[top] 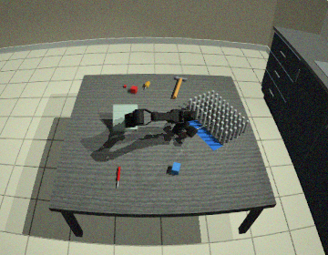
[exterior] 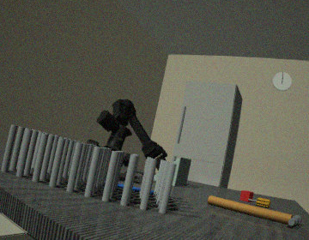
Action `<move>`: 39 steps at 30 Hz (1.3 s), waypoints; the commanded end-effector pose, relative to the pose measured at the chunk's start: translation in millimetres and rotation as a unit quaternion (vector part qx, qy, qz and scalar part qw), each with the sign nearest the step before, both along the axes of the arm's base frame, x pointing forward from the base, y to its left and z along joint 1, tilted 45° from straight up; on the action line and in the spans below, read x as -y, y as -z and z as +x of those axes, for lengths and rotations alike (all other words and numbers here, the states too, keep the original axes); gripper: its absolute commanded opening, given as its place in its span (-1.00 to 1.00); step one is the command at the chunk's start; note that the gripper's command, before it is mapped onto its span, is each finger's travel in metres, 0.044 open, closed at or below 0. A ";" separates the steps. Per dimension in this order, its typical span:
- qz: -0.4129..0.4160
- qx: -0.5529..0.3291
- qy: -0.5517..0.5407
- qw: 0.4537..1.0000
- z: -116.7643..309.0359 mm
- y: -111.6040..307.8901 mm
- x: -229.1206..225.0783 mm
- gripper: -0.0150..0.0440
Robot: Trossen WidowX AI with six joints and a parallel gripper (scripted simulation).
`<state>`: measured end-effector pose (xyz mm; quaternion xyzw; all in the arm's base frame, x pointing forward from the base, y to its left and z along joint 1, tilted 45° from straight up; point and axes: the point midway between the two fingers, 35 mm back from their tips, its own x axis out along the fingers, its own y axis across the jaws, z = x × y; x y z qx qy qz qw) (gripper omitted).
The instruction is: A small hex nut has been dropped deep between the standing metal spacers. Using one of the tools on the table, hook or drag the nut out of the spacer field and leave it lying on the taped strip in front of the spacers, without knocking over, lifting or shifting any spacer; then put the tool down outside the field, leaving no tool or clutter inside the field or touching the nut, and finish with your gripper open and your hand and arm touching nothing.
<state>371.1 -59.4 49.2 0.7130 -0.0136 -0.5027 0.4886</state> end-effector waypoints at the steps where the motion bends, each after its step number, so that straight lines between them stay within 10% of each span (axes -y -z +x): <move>1: 0.001 -0.002 -0.004 1.000 -2.9 -0.5 0.0 -0.49; 39: 0.001 -0.002 -0.004 1.000 -22.4 -8.1 7.8 -0.49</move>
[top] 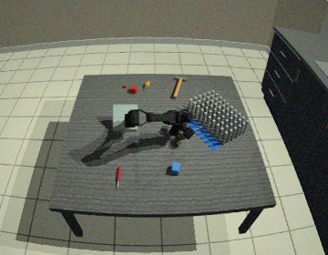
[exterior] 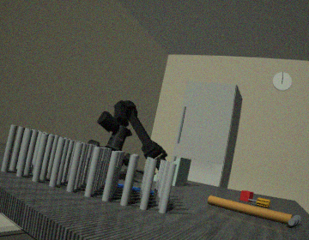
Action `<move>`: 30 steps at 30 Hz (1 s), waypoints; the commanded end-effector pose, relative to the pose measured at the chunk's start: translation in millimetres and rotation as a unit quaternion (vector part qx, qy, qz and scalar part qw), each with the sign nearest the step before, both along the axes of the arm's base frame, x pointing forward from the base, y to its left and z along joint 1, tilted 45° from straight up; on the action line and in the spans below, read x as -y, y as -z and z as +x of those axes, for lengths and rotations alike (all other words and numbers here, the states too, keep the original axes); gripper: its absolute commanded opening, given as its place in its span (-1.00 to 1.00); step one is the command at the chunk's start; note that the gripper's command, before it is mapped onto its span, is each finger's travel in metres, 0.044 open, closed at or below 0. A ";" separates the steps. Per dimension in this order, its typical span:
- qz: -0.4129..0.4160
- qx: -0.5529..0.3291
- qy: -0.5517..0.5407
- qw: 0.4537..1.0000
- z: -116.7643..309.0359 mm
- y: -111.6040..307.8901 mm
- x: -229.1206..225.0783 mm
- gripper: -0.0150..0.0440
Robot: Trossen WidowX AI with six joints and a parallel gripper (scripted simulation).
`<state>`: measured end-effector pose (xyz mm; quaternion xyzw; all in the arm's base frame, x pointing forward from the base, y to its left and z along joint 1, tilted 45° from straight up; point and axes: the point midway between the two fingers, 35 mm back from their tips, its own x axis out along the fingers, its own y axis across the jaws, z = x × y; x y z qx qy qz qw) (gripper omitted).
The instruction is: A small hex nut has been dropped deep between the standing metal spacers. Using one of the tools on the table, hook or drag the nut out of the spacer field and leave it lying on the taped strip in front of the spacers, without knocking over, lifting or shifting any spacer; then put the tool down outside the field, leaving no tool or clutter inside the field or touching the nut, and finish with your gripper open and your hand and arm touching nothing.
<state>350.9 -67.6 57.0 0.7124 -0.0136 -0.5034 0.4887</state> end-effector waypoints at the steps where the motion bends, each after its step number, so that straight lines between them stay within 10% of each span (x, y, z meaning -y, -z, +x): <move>1: 0.002 -0.001 -0.004 1.000 -2.7 -0.5 -0.1 -0.49; 30: 0.001 -0.002 -0.004 1.000 -17.1 -6.0 5.6 -0.49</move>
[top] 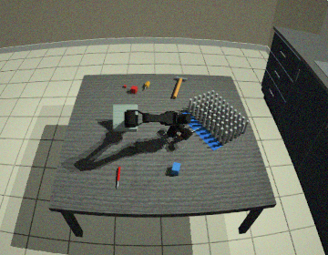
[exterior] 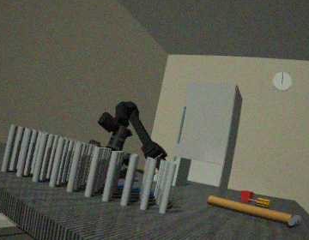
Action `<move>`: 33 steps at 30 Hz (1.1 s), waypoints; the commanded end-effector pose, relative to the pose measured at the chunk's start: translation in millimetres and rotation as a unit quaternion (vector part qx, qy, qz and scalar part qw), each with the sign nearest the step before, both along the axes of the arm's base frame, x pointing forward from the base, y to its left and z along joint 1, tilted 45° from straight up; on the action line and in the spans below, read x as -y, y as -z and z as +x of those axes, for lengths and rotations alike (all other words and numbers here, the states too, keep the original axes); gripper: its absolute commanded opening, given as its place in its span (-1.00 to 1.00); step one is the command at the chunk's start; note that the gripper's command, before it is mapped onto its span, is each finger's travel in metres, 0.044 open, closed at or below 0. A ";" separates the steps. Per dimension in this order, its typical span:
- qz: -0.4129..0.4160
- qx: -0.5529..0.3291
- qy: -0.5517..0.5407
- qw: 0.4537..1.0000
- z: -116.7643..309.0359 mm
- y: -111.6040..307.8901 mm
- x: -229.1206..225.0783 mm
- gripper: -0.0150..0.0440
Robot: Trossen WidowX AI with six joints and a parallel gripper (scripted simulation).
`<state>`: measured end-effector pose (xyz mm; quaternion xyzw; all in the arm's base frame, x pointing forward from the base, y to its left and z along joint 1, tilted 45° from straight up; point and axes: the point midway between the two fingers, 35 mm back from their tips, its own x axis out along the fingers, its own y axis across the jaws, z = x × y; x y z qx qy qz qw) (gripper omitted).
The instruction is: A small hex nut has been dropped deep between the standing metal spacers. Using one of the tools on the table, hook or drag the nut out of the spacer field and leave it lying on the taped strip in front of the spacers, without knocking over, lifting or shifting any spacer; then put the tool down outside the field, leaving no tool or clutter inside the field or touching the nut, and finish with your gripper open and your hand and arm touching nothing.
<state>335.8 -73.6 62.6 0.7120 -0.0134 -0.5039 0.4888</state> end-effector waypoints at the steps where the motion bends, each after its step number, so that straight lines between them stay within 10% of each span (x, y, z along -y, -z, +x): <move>1: 0.002 -0.001 -0.004 1.000 -2.5 -0.5 -0.2 -0.49; 33: 0.001 -0.001 -0.004 1.000 -17.8 -6.3 6.0 -0.49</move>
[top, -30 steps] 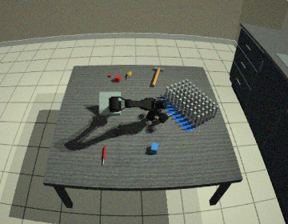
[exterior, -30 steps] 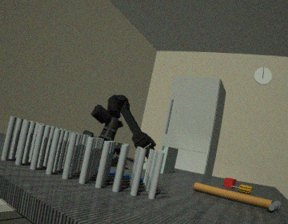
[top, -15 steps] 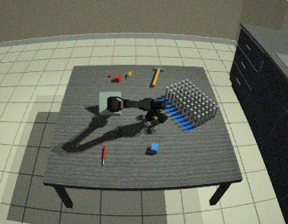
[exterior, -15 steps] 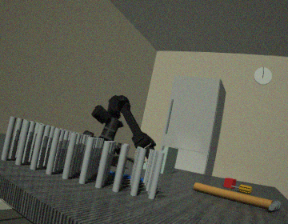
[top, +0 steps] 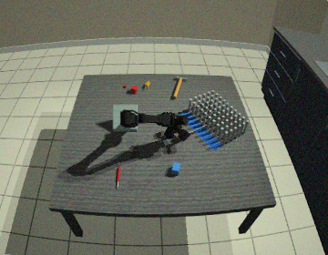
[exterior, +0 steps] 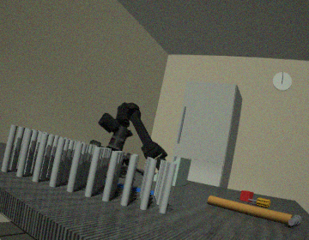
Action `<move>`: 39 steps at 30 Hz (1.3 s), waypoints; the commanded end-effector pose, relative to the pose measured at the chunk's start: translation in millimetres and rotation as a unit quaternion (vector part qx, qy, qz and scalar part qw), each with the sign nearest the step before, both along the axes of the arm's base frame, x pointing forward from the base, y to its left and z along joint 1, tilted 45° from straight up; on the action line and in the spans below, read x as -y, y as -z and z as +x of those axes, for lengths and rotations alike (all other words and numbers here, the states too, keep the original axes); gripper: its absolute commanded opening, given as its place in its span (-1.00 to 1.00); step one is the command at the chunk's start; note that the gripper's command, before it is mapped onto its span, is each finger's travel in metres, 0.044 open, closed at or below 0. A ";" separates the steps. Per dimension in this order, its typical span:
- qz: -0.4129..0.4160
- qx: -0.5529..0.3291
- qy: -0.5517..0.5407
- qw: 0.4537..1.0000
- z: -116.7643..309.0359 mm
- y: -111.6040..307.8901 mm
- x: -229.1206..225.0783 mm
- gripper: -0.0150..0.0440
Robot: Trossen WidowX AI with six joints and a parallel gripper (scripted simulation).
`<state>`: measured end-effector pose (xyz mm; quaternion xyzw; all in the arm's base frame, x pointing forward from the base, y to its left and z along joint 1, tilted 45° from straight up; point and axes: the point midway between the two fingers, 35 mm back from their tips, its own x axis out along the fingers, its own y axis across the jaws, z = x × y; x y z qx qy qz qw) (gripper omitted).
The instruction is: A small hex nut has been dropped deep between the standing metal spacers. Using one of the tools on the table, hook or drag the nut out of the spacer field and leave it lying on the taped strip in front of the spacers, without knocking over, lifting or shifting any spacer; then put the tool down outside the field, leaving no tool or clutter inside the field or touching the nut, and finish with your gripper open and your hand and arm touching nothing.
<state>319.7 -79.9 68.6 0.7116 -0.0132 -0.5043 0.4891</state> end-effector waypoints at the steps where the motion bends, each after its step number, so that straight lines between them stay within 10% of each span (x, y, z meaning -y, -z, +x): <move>1: 0.002 -0.001 -0.004 1.000 -2.2 -0.6 -0.2 -0.49; 39: 0.001 -0.001 -0.004 1.000 -19.8 -7.2 6.9 -0.49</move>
